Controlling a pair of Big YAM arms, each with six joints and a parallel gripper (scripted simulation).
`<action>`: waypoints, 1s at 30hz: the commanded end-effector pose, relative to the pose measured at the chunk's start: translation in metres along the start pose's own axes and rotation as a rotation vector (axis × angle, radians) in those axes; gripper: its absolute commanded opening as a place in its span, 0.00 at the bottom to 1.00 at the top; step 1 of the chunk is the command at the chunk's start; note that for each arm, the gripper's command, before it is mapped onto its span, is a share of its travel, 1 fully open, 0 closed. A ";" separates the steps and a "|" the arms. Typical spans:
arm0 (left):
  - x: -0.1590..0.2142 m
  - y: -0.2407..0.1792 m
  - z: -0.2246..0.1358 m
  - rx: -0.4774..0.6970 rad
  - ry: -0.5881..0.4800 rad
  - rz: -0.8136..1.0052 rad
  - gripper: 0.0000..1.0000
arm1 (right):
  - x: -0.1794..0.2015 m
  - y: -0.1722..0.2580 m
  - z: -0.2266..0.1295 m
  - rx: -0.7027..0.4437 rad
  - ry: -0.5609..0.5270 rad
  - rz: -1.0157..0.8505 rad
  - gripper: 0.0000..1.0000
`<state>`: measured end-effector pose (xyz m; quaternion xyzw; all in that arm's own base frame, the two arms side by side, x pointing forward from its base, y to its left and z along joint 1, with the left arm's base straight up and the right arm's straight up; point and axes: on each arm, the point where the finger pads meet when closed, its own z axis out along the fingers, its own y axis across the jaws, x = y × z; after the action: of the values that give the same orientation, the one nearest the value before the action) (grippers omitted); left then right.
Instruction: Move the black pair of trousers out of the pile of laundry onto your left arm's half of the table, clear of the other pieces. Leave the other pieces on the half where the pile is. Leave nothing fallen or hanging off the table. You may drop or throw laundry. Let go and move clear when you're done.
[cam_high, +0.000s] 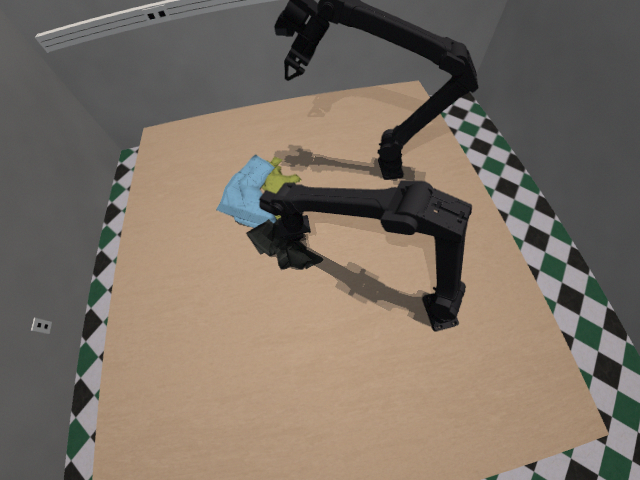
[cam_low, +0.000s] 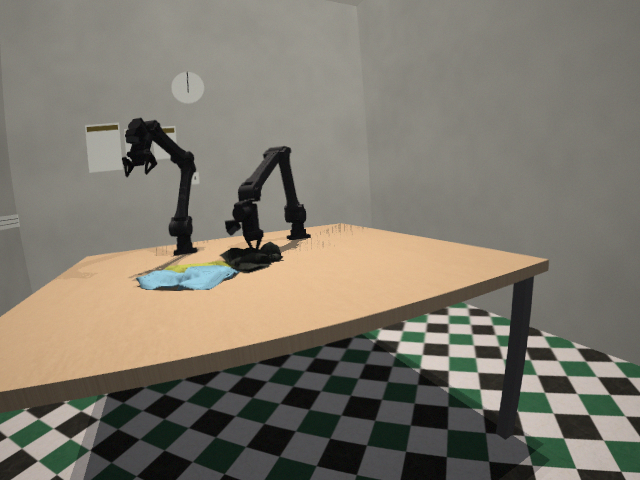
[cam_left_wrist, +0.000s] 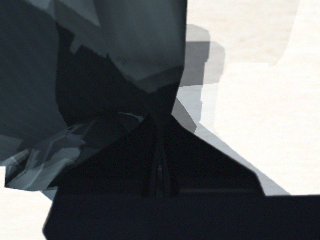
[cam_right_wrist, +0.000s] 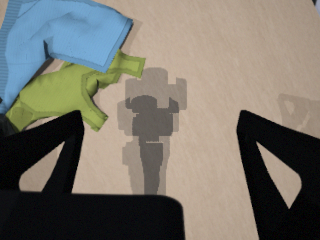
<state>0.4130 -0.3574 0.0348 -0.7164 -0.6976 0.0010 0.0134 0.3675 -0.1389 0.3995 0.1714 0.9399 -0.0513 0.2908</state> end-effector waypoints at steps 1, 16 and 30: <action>-0.010 0.014 -0.027 -0.047 -0.045 0.017 0.00 | -0.026 0.007 -0.027 -0.012 -0.072 -0.005 0.92; -0.018 0.022 -0.040 -0.078 -0.071 0.019 0.00 | -0.026 0.007 -0.027 -0.012 -0.072 -0.005 0.92; -0.019 0.024 -0.039 -0.082 -0.075 0.018 0.00 | -0.026 0.007 -0.027 -0.012 -0.072 -0.005 0.92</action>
<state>0.4146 -0.3588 0.0437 -0.7165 -0.6976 0.0003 0.0050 0.3675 -0.1389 0.3995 0.1714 0.9399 -0.0513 0.2908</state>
